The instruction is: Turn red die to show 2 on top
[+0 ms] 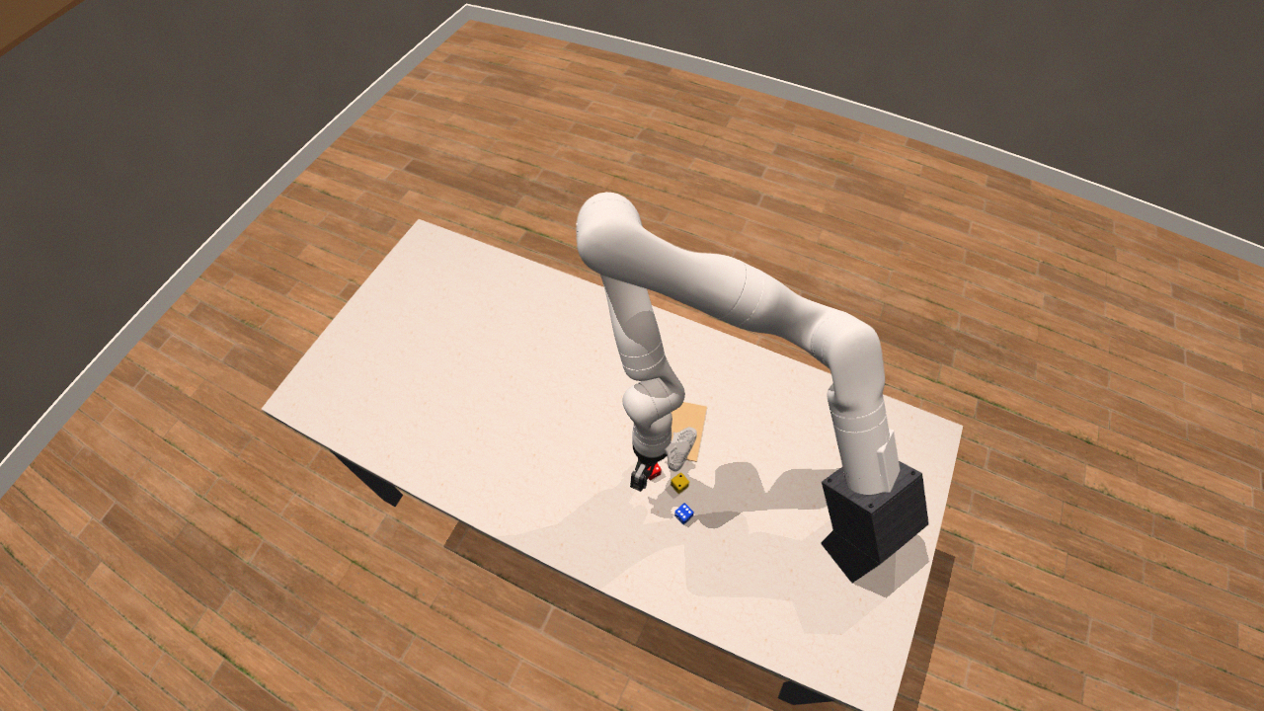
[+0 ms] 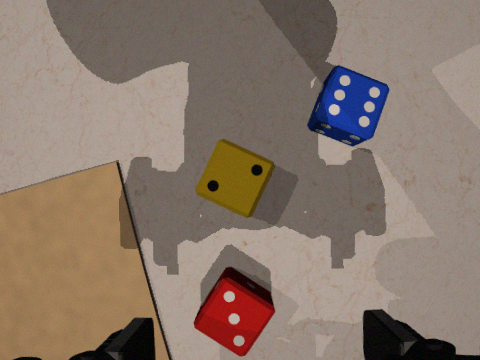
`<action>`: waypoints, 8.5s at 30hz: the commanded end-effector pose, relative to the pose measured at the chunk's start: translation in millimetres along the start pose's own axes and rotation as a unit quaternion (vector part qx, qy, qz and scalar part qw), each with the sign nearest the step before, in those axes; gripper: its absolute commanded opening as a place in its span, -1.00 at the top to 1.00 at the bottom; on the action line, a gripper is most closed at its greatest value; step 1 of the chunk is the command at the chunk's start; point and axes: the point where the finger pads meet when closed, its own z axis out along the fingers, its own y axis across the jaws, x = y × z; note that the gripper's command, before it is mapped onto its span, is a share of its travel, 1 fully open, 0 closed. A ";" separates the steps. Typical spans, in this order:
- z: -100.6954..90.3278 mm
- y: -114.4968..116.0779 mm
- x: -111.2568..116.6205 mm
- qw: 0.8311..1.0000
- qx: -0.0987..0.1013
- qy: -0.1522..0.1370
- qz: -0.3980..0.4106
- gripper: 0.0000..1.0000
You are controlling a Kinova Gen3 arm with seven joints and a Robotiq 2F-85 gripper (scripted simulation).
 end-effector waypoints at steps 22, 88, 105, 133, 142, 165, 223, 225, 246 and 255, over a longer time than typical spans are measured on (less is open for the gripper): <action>1.2 -2.0 3.1 1.000 0.001 0.001 0.000 -1.00; 1.2 57.1 38.5 1.000 0.001 0.001 0.000 -1.00; 1.2 57.1 38.5 1.000 0.001 0.001 0.000 -1.00; -32.9 57.2 38.4 1.000 0.001 0.001 0.000 -1.00; -52.8 57.3 38.4 1.000 0.001 0.001 0.000 -1.00; -95.4 57.4 38.3 1.000 0.001 0.001 0.000 -1.00; -94.6 -10.5 -1.3 0.953 0.001 0.001 0.302 -1.00; -94.6 -10.5 -1.3 0.953 0.001 0.001 0.302 -1.00; -92.8 -9.8 -3.1 0.966 0.000 -0.002 0.259 -1.00; -89.3 -8.3 -6.2 0.985 -0.003 -0.007 0.173 -1.00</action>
